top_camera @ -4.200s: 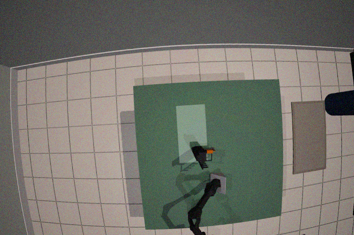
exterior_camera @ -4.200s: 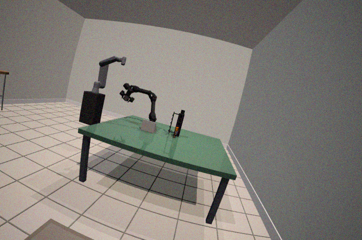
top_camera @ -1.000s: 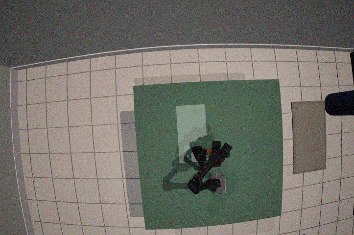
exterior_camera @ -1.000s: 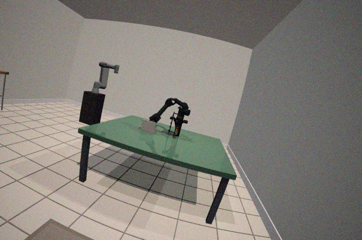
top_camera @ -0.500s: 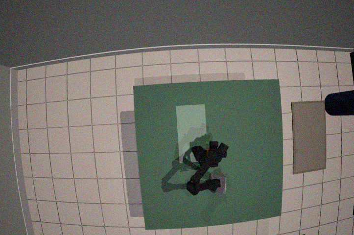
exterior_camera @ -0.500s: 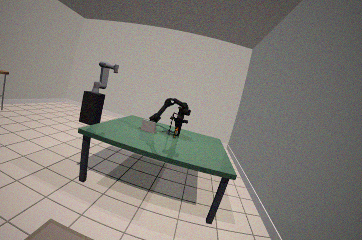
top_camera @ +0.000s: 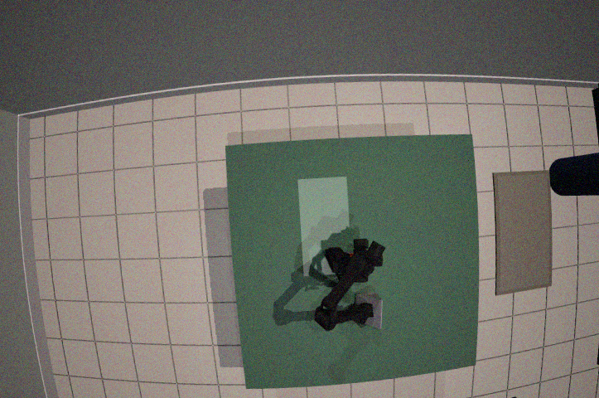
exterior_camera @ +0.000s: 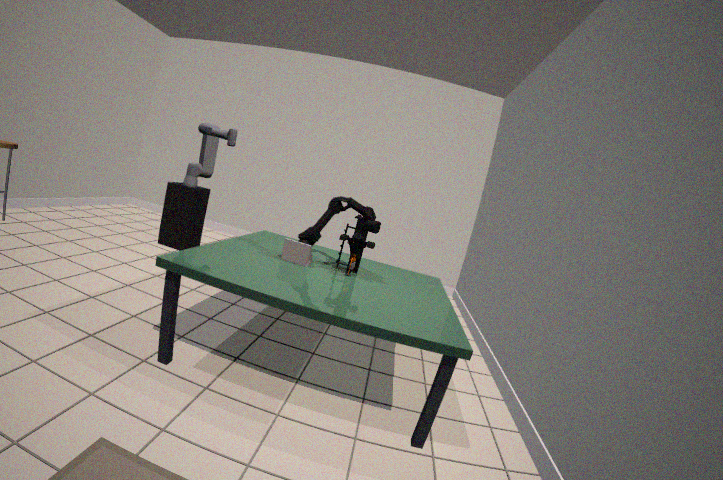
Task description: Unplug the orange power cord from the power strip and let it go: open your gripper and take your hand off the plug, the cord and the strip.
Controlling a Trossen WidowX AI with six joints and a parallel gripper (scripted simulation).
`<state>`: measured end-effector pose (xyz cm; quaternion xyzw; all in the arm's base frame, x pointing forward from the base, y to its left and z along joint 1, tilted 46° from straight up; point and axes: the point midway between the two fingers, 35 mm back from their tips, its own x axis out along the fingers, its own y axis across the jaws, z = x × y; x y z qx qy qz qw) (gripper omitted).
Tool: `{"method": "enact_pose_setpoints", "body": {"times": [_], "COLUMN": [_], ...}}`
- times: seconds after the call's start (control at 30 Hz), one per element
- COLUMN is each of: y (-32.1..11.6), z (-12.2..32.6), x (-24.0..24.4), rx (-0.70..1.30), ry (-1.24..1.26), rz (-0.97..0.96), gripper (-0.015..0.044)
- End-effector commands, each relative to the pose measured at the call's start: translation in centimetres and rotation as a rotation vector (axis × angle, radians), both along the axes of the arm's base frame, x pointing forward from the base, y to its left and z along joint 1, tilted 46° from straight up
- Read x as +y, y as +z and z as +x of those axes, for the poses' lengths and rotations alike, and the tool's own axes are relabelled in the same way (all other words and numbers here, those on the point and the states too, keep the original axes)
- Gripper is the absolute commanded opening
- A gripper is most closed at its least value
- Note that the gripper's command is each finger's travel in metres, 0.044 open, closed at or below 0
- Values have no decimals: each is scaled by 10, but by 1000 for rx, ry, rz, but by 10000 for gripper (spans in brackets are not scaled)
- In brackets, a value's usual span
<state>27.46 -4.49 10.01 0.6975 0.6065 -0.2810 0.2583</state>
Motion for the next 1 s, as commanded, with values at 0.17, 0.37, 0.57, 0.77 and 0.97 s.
{"method": "enact_pose_setpoints", "body": {"times": [0.17, 0.37, 0.57, 0.77, 0.97], "y": [0, -2, -9, -16, -22], "z": [0, 0, 0, 0, -1], "x": [0, -3, -10, -18, -25], "rx": [-1, -1, 0, 0, 0], "ry": [0, -1, -1, -2, -3], "rz": [0, -1, -2, -3, -4], "gripper": [8, 0, 0, 0, 0]}}
